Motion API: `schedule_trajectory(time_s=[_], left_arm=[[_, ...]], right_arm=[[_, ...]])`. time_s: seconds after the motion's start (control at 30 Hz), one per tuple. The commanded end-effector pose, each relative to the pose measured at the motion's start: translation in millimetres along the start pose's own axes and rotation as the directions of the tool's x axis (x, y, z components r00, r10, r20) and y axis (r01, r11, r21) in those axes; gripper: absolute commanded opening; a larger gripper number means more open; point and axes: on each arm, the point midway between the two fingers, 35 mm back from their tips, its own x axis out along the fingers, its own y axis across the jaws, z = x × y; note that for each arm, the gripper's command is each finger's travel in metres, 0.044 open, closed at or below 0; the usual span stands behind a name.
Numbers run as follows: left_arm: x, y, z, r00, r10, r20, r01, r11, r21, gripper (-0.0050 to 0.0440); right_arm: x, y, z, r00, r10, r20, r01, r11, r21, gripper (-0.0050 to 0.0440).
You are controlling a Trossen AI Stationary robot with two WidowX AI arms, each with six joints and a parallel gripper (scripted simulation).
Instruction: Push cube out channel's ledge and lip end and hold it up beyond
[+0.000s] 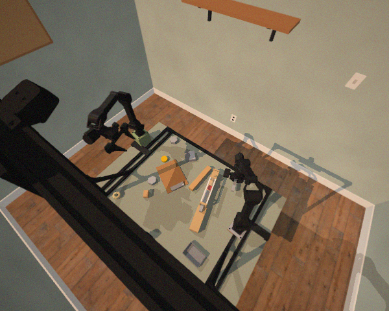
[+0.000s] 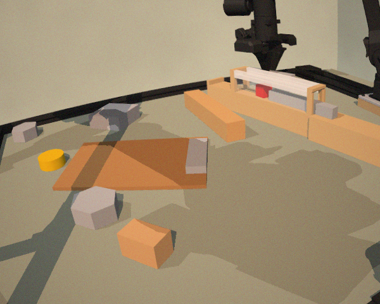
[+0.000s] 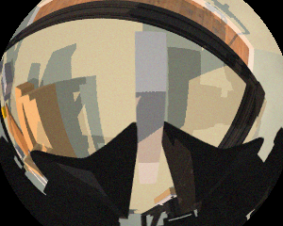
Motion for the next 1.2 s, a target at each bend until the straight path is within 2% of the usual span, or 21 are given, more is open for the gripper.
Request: schedule_trajectory(time_s=[0.0,0.13,0.4,0.6,0.9,0.97,1.17], left_arm=[[0,0,0,1.000,0.000,0.001,0.000,1.000,-0.002,0.0400],[0,0,0,1.000,0.000,0.001,0.000,1.000,-0.002,0.0400],[0,0,0,1.000,0.000,0.001,0.000,1.000,-0.002,0.0400],[0,0,0,1.000,0.000,0.001,0.000,1.000,-0.002,0.0400],[0,0,0,1.000,0.000,0.001,0.000,1.000,-0.002,0.0400],[0,0,0,1.000,0.000,0.001,0.000,1.000,-0.002,0.0400],[0,0,0,1.000,0.000,0.001,0.000,1.000,-0.002,0.0400]], right_arm=[[-41,2,3,0.999,0.008,0.036,-0.008,1.000,0.000,0.0040],[-71,0,-2,0.999,0.006,0.034,-0.006,1.000,-0.001,0.0040],[-73,1,-3,0.999,0.006,0.034,-0.006,1.000,0.000,0.0040],[-73,37,-21,0.999,0.006,0.034,-0.006,1.000,0.002,0.0040],[-72,91,-62,0.999,0.006,0.034,-0.006,1.000,0.007,0.0040],[-72,91,-62,0.999,0.006,0.034,-0.006,1.000,0.007,0.0040],[-71,121,-95,0.999,0.006,0.034,-0.006,1.000,0.010,0.0040]])
